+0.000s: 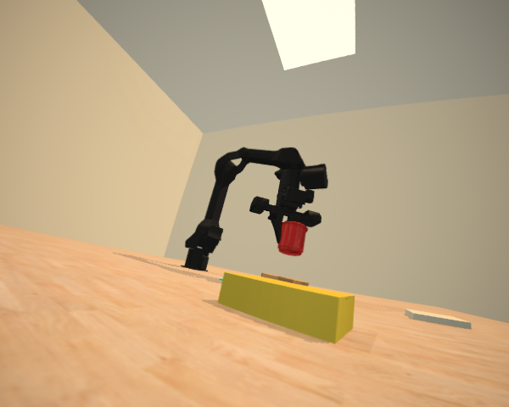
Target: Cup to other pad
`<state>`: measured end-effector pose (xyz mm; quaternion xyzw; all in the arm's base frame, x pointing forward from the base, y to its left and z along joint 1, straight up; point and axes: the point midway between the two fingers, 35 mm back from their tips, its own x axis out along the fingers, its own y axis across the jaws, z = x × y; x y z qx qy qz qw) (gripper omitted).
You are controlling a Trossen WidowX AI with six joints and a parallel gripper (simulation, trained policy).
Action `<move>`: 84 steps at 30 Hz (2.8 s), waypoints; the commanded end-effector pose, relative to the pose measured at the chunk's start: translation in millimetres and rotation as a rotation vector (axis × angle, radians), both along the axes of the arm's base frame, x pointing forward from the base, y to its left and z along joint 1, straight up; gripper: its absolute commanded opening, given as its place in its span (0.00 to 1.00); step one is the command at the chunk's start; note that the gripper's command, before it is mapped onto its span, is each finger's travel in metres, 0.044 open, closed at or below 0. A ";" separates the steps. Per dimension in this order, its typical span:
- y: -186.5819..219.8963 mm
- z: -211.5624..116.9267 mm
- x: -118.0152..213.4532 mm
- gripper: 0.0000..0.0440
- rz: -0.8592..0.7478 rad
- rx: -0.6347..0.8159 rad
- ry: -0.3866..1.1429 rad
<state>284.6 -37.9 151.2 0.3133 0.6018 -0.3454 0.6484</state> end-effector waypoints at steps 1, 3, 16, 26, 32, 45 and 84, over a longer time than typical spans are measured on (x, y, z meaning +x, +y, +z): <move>-9.8 -1.0 -5.0 0.00 -0.030 -0.008 -0.016; -13.7 -1.5 -6.7 0.00 -0.043 -0.011 -0.023; -35.7 -10.4 -18.9 0.00 -0.119 -0.024 -0.061; -46.7 -26.0 -29.6 0.00 -0.166 -0.031 -0.077; -49.9 -39.0 -36.8 0.00 -0.187 -0.032 -0.080; -49.6 -71.8 -57.6 0.00 -0.221 -0.030 -0.069; -54.8 -62.0 -75.9 0.59 -0.268 -0.031 -0.295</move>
